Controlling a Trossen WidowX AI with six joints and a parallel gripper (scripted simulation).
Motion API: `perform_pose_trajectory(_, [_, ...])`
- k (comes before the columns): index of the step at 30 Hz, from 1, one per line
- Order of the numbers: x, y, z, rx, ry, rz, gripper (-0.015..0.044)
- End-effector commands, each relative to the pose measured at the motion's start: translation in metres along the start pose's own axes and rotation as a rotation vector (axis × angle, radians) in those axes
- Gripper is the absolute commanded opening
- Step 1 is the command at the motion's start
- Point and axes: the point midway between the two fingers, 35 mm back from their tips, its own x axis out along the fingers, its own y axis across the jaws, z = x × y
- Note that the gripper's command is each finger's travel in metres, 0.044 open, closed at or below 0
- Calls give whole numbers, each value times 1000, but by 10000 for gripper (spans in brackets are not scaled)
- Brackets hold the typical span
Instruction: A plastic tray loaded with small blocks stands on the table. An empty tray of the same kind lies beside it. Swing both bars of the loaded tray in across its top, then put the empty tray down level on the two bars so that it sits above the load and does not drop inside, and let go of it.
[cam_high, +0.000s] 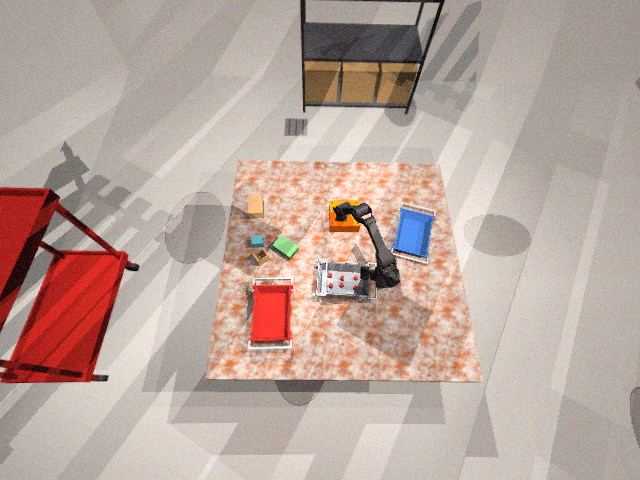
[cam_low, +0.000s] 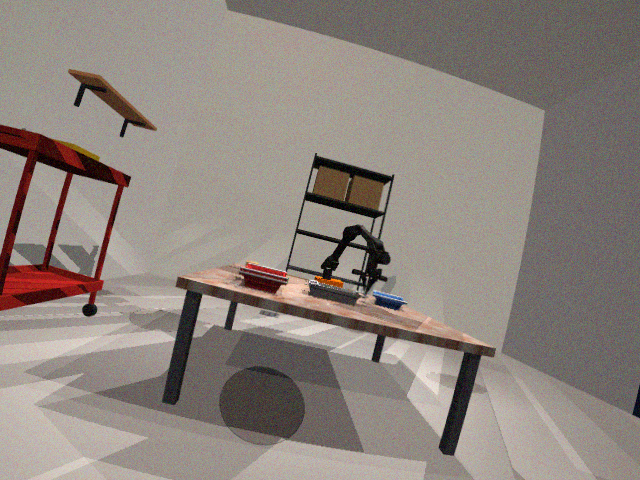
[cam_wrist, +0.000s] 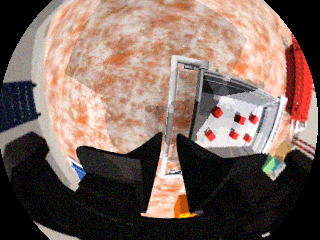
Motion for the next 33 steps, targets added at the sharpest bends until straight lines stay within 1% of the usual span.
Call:
perform_pose_trajectory(1, [23,1,-3,3,15,-2,86])
perform_pose_trajectory(5, [40,0,-4,3,15,-2,86])
perform_pose_trajectory(10, [43,0,-5,3,15,-2,86])
perform_pose_trajectory(20, [13,-21,-4,3,15,-4,86])
perform_pose_trajectory(28, [8,-41,-4,2,15,-6,86])
perform_pose_trajectory(33, [13,-60,-4,2,15,-7,86])
